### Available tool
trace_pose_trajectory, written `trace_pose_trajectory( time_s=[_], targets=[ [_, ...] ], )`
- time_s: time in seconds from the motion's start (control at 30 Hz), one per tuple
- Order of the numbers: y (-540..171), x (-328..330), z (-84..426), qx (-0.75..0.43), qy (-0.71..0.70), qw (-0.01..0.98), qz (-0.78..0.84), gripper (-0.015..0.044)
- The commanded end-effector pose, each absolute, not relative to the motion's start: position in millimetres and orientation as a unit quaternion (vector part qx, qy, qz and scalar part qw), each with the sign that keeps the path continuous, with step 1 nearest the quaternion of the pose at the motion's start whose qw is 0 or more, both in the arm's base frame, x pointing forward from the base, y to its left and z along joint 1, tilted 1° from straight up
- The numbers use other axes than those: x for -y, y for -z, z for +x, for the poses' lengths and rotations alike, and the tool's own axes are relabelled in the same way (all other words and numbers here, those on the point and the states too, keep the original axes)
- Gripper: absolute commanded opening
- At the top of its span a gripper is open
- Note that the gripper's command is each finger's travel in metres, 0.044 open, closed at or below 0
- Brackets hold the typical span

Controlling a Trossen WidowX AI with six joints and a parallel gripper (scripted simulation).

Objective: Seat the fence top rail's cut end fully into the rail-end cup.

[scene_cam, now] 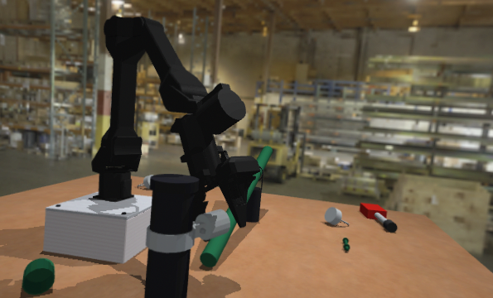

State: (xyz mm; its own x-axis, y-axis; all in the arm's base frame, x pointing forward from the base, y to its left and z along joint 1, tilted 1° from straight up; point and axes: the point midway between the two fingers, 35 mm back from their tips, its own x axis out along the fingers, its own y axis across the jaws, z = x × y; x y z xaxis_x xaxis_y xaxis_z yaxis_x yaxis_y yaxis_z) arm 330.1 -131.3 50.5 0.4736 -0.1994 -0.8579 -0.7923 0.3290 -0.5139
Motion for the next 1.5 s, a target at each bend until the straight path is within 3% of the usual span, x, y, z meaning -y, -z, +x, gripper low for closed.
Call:
trace_pose_trajectory(
  time_s=[0.0, 0.3, 0.7, 0.83, 0.97, 1.47],
  targets=[
    [-39, 132, 330, -0.467, -0.226, 0.668, -0.533, 0.0440],
    [-34, 133, 332, -0.467, -0.226, 0.668, -0.533, 0.0440],
    [-34, 133, 332, -0.467, -0.226, 0.668, -0.533, 0.0125],
    [-34, 133, 332, -0.467, -0.226, 0.668, -0.533, 0.0098],
    [-34, 132, 329, -0.458, -0.238, 0.664, -0.541, 0.0000],
    [-34, 128, 319, -0.426, -0.277, 0.648, -0.567, 0.0000]
  ],
)
